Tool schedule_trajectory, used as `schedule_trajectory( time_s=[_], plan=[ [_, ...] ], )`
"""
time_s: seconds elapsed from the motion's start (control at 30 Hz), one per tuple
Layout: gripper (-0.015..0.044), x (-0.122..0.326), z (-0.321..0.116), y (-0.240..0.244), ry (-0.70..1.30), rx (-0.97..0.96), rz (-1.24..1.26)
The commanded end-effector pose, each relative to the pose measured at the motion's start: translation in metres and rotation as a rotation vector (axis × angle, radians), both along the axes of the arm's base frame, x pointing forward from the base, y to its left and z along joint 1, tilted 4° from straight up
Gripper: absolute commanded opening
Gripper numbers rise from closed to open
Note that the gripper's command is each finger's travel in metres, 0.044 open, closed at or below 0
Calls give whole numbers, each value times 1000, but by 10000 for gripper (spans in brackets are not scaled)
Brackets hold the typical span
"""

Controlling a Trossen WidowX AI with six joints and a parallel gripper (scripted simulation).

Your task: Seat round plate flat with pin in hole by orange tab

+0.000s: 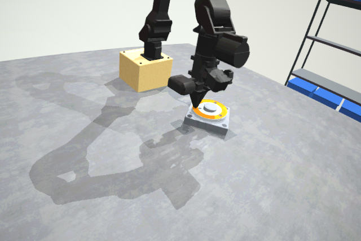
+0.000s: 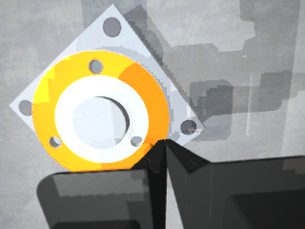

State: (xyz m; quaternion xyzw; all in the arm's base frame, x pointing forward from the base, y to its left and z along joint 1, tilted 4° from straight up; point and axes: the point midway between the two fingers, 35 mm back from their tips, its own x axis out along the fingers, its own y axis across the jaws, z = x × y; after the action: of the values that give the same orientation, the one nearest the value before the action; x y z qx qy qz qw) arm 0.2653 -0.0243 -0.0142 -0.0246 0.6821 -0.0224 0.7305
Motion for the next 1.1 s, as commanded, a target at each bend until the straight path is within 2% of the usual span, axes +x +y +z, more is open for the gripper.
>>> schedule_trajectory(
  time_s=[0.0, 1.07],
  plan=[
    [0, -8, -3, 3, 20, 3, -1],
    [0, -23, -5, 16, 22, 5, -1]
  ],
)
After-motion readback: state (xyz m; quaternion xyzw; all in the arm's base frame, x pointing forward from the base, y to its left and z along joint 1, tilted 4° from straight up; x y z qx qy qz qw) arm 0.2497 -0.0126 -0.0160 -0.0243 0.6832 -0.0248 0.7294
